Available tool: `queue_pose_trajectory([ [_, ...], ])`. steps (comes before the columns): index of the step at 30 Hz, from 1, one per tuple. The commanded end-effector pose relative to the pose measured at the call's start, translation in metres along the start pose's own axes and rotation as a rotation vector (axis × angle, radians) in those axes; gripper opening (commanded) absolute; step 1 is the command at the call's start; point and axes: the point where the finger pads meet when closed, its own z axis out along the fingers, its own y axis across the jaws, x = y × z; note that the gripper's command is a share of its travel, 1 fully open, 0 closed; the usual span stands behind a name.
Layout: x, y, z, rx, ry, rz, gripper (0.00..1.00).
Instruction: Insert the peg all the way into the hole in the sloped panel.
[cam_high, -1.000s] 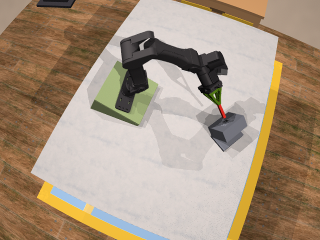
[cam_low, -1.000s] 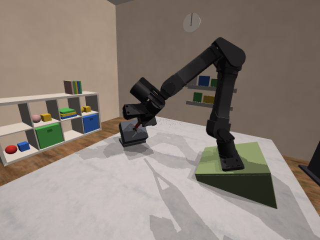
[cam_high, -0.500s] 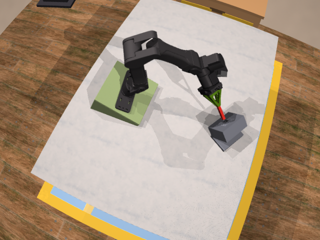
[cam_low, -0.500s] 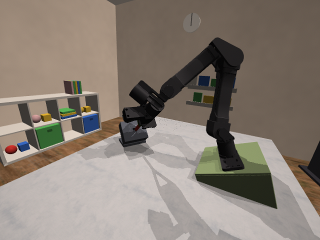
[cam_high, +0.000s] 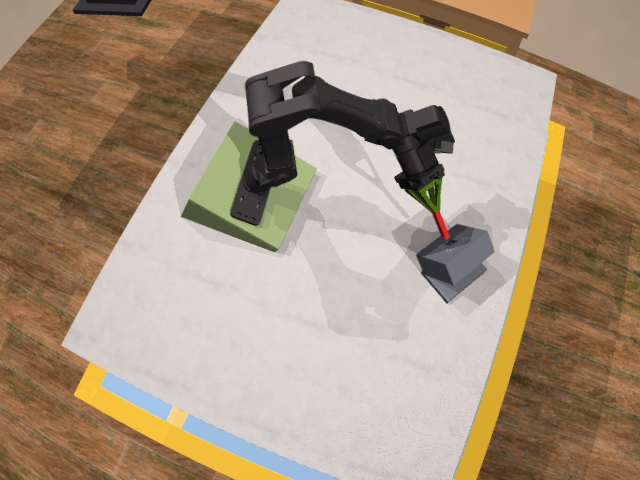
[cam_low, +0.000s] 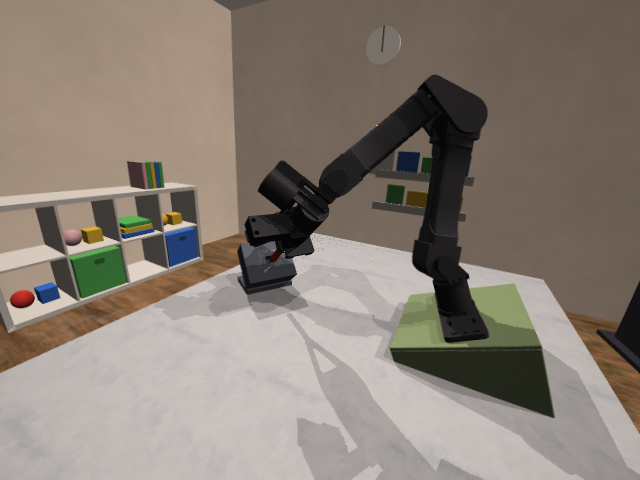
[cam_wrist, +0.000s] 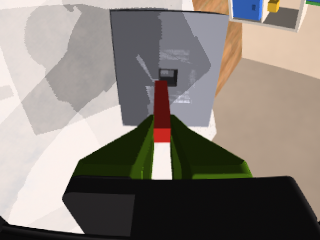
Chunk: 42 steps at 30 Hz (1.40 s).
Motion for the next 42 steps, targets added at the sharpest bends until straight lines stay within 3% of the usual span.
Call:
queue_pose_trajectory([
  [1,-0.007,-0.015,-0.009,0.014,-0.008,0.025,0.00],
  [18,-0.008,-0.018,0.004,0.014,-0.008,0.025,0.00],
  [42,-0.009,-0.017,-0.003,0.014,-0.008,0.025,0.00],
])
